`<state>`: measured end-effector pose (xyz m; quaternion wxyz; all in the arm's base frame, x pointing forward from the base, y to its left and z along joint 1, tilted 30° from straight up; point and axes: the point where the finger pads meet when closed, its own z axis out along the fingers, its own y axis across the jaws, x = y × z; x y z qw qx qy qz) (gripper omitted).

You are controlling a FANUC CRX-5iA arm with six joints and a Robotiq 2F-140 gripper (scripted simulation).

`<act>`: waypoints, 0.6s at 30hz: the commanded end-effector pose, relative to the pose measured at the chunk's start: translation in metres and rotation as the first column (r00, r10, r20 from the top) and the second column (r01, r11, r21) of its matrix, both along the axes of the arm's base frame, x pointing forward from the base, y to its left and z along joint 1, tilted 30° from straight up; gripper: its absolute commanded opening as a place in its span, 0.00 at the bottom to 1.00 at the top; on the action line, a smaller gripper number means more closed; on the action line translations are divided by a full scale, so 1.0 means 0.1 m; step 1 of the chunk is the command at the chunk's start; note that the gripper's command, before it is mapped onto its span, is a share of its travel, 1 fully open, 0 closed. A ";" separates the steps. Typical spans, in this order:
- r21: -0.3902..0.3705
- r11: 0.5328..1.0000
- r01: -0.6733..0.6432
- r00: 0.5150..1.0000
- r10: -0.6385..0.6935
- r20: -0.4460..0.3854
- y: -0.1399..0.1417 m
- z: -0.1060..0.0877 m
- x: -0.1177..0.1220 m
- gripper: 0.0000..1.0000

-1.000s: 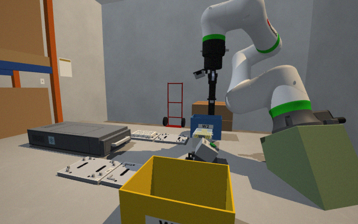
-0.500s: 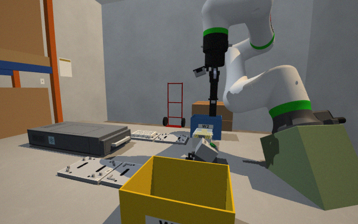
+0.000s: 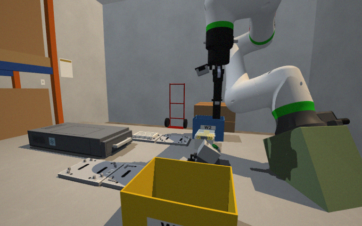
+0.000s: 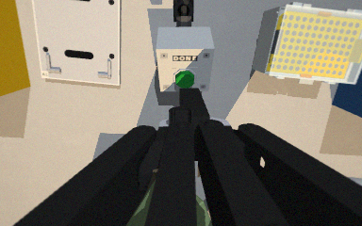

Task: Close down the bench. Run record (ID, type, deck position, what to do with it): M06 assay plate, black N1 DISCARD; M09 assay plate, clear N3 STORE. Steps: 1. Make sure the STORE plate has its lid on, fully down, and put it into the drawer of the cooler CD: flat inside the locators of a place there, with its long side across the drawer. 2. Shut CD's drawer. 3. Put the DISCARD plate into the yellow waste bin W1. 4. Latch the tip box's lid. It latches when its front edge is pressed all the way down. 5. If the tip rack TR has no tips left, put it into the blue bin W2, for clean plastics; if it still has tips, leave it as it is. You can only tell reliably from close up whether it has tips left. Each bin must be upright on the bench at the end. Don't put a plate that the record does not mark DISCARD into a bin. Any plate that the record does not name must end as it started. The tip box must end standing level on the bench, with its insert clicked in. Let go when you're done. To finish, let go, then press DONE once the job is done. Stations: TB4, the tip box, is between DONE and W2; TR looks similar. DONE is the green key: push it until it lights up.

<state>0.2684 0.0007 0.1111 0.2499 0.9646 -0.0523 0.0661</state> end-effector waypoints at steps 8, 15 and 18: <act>0.000 1.000 -0.001 1.000 0.001 0.001 -0.03 -0.07 0.01 0.10; 0.000 1.000 -0.001 1.000 0.001 0.001 -0.13 -0.23 0.03 0.10; 0.000 1.000 -0.001 1.000 0.001 0.001 -0.14 -0.25 0.03 0.10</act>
